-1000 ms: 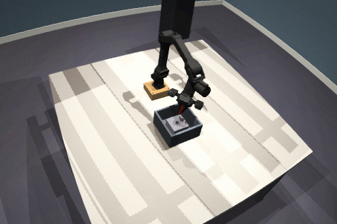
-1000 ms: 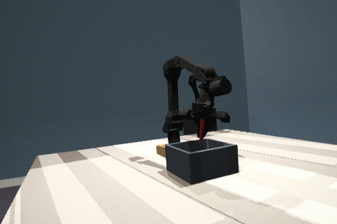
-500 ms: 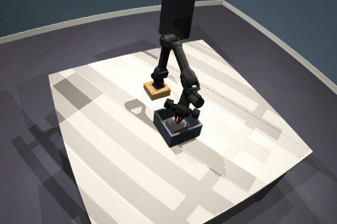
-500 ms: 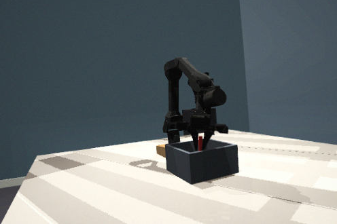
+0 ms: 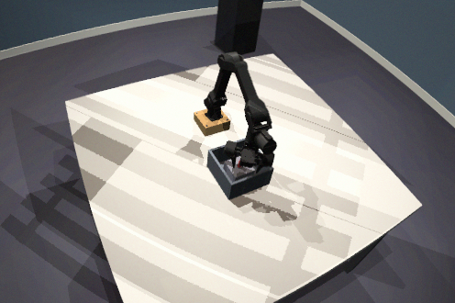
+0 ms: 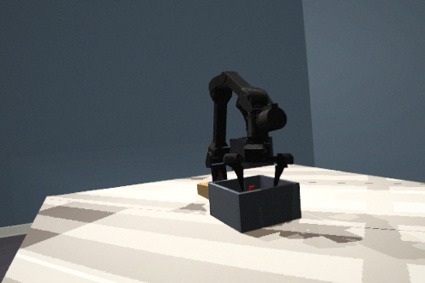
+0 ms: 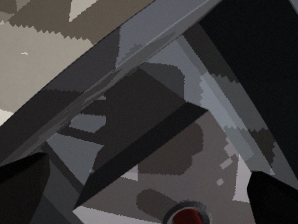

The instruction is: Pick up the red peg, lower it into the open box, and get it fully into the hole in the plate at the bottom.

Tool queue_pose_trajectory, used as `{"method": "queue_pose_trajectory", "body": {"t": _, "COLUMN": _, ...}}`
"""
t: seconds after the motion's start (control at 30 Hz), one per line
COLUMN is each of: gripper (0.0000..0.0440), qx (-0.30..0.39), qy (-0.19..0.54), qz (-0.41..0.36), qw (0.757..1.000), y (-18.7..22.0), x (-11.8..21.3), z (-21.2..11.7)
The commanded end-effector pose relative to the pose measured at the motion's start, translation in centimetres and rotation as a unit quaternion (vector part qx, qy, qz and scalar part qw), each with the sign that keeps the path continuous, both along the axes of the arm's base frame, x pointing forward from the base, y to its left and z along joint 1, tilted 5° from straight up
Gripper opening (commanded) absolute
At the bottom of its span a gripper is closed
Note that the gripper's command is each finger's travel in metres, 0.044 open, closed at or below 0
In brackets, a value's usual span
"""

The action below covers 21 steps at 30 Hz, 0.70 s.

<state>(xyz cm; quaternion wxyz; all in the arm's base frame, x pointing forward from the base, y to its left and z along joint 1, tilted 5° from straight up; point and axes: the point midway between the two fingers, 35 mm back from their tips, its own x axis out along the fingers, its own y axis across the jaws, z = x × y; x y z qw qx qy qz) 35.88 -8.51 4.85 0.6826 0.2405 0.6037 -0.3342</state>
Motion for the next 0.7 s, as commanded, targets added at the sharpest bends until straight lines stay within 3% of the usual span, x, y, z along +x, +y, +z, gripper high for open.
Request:
{"method": "queue_pose_trajectory", "body": {"t": 0.0, "gripper": 0.044, "qx": 0.018, "qy": -0.021, "qz": 0.007, "qw": 1.0, "y": 0.3, "x": 1.9, "z": 0.6}}
{"method": "queue_pose_trajectory", "body": {"t": 0.3, "gripper": 0.044, "qx": 0.05, "qy": -0.07, "qz": 0.031, "qw": 0.996, "y": 1.5, "x": 6.0, "z": 2.6}}
{"method": "queue_pose_trajectory", "body": {"t": 0.67, "gripper": 0.044, "qx": 0.051, "qy": -0.072, "qz": 0.032, "qw": 0.996, "y": 1.5, "x": 6.1, "z": 2.7}}
